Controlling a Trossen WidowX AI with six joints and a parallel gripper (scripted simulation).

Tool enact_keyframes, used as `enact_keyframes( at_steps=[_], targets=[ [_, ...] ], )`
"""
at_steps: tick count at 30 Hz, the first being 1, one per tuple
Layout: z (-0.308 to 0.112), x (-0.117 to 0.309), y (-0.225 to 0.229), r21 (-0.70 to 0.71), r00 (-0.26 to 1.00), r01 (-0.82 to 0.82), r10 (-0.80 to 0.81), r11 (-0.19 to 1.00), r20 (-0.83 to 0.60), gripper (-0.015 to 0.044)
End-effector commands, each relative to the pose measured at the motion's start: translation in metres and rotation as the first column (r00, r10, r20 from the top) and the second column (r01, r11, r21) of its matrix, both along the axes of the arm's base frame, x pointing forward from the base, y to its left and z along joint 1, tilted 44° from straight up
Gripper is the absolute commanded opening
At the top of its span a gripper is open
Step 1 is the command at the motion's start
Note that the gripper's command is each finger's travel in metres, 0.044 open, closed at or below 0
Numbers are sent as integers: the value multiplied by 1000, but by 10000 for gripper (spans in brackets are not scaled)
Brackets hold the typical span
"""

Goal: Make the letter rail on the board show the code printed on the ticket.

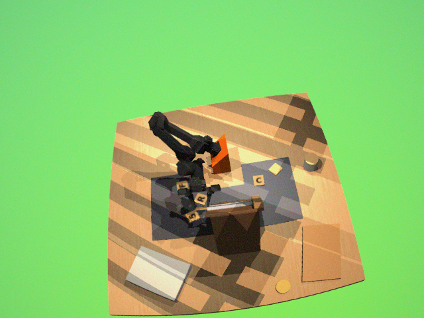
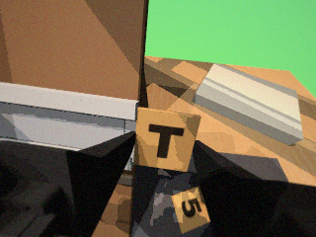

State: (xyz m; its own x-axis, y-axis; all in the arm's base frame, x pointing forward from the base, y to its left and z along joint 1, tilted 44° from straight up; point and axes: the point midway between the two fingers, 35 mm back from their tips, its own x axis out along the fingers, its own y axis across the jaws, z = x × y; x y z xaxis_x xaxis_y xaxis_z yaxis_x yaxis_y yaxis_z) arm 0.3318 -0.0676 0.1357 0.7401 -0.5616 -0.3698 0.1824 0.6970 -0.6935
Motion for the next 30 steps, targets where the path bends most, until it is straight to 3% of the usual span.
enact_keyframes(
  at_steps=[1, 30],
  targets=[
    [-3, -1, 1, 2, 1000, 5, -5, 1000, -2, 0],
    [-14, 2, 11, 2, 1000, 5, -5, 1000, -2, 0]
  ],
)
